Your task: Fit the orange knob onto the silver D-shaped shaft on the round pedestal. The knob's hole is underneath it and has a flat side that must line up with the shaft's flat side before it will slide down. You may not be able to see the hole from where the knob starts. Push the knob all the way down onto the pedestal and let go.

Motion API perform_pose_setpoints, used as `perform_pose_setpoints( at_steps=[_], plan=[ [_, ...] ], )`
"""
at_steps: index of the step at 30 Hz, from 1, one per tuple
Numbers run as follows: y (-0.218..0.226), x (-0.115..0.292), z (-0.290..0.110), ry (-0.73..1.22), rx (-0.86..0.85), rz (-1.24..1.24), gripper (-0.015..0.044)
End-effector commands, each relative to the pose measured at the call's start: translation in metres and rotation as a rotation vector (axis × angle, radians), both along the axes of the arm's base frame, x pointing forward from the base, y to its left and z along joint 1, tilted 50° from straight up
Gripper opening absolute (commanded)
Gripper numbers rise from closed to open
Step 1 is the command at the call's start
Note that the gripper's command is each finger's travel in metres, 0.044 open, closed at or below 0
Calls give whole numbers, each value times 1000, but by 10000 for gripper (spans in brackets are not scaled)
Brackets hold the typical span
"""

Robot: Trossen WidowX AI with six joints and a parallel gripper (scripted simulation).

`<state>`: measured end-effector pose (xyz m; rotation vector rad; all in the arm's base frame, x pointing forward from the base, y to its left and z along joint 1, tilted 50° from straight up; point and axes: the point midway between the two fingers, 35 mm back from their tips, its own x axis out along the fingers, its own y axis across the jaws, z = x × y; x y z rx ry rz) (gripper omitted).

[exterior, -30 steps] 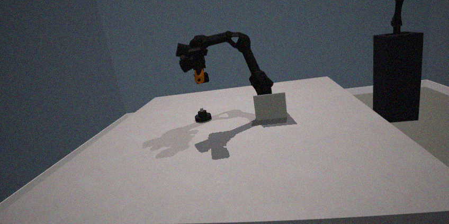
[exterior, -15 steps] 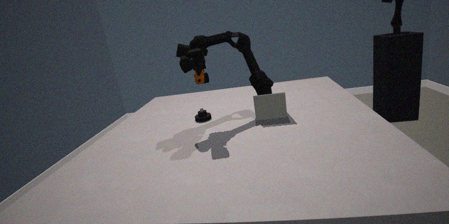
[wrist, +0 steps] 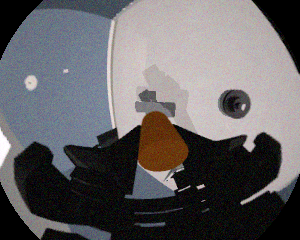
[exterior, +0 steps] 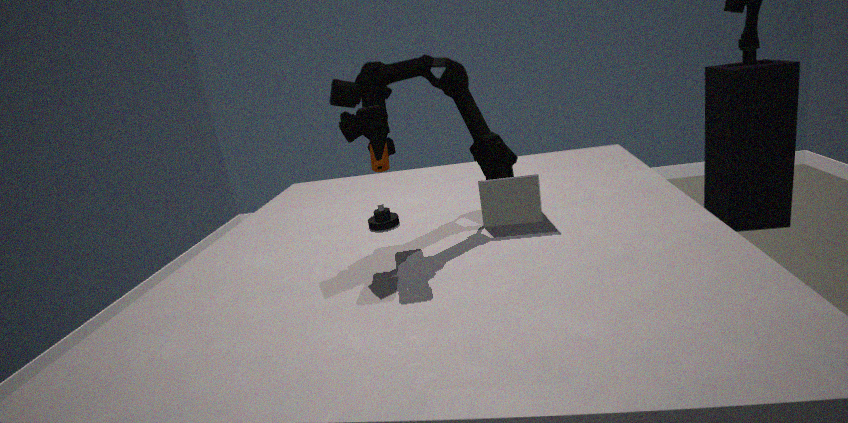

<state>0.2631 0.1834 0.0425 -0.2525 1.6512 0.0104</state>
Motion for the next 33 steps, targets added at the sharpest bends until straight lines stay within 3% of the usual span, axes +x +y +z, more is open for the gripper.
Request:
perform_pose_setpoints(
  at_steps=[1, 24, 33],
  plan=[
    [0, 1, -6, -22, -97, 12, 0],
    [-24, 0, -48, -115, -659, 66, 0],
    [-44, 7, -71, -118, -663, 67, 0]
  ],
)
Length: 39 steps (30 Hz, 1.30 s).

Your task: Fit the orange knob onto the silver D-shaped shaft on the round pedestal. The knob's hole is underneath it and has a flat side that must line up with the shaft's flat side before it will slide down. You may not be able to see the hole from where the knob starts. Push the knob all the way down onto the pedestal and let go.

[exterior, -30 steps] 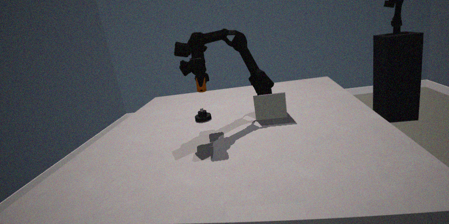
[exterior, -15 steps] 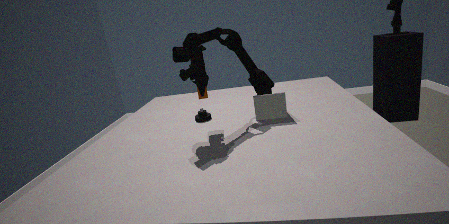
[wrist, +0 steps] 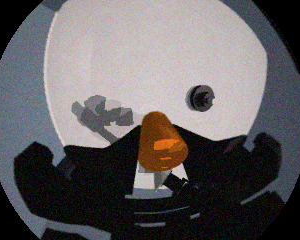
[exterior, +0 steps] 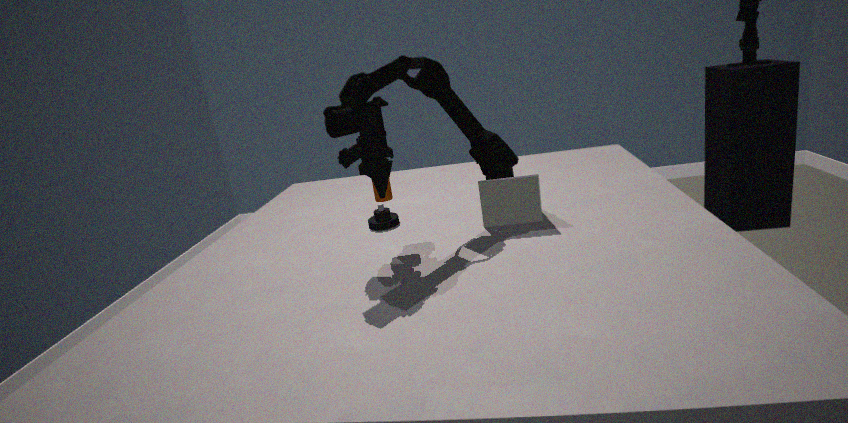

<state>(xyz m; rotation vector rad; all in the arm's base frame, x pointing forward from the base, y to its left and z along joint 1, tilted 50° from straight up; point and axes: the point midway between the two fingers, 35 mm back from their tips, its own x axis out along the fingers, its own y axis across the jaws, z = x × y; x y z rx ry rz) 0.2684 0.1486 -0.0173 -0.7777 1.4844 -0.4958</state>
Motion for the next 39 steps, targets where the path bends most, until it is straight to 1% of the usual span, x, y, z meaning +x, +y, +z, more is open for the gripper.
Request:
perform_pose_setpoints(
  at_steps=[1, 18, 25, 34, 39],
  plan=[
    [-13, 3, -15, 5, -13, 8, 0],
    [-85, 16, -80, -2, -45, 5, 0],
    [-90, 14, -81, -2, -47, 5, 0],
    [-89, 15, -80, -1, -46, -6, 236],
    [-89, 15, -80, -1, -46, -6, 240]
  ],
)
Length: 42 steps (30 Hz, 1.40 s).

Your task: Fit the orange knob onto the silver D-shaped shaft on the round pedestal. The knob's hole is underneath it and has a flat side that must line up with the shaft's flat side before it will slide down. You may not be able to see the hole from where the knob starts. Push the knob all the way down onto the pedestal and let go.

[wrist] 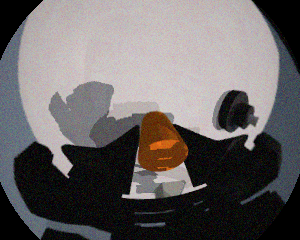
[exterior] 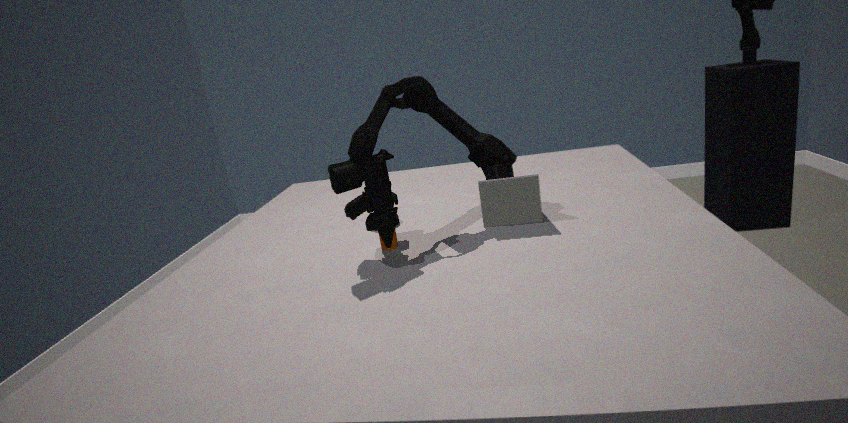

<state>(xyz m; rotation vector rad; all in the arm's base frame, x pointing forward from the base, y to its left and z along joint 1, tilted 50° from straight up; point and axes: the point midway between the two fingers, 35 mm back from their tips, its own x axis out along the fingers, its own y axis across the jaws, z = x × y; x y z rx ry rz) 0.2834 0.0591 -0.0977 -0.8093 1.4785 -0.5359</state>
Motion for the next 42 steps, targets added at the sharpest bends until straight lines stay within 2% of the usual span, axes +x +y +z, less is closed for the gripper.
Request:
perform_pose_setpoints(
  at_steps=[1, 11, 19, 42],
  plan=[
    [0, 0, 0, 1, 0, -1, 240],
    [0, 0, 0, 1, 0, -1, 240],
    [62, -5, 53, 1, 2, 10, 440],
    [38, -2, 31, 1, 3, 11, 440]
  ],
)
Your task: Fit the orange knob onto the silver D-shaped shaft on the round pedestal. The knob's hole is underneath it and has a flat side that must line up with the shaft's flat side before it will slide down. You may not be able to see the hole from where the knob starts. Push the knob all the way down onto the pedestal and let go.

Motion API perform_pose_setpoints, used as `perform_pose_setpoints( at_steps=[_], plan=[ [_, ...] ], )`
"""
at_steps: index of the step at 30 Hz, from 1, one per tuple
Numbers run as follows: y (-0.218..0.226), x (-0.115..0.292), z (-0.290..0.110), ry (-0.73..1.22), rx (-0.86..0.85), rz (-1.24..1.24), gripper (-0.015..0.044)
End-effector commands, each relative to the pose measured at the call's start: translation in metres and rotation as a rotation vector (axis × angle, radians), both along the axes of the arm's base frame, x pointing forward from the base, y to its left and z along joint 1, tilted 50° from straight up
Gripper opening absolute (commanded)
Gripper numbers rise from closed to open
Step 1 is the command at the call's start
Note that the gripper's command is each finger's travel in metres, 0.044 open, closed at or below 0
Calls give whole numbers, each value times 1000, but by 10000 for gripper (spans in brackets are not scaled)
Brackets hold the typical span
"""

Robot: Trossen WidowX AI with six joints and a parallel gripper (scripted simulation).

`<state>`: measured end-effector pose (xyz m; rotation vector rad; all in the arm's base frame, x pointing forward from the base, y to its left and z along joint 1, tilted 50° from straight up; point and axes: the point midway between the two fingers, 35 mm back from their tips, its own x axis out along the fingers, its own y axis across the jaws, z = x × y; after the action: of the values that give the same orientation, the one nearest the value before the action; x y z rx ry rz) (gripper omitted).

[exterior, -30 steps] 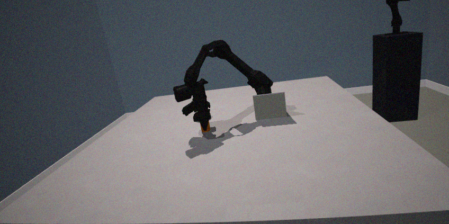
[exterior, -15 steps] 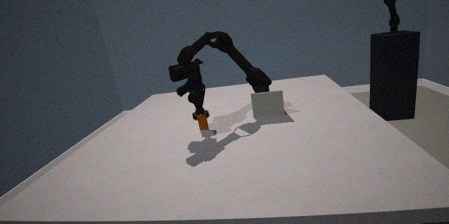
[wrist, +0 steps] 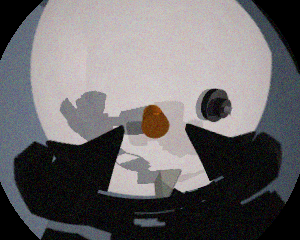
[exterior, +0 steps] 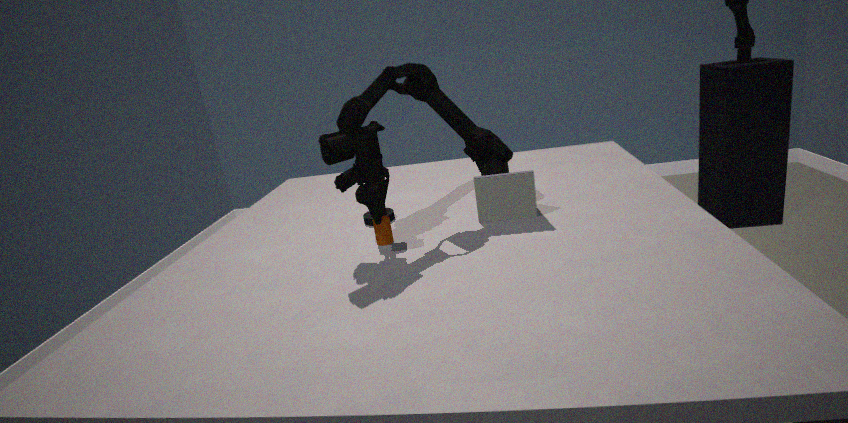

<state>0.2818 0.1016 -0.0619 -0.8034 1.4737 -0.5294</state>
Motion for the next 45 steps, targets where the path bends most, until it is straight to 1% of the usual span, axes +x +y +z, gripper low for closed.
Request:
perform_pose_setpoints(
  at_steps=[1, 33, 43, 45],
  plan=[
    [-5, 0, -6, 6, -5, 8, 440],
    [-43, 2, -36, 5, -9, 7, 440],
    [-43, 2, -36, 5, -9, 7, 177],
    [-43, 2, -36, 5, -9, 7, 164]
  ],
)
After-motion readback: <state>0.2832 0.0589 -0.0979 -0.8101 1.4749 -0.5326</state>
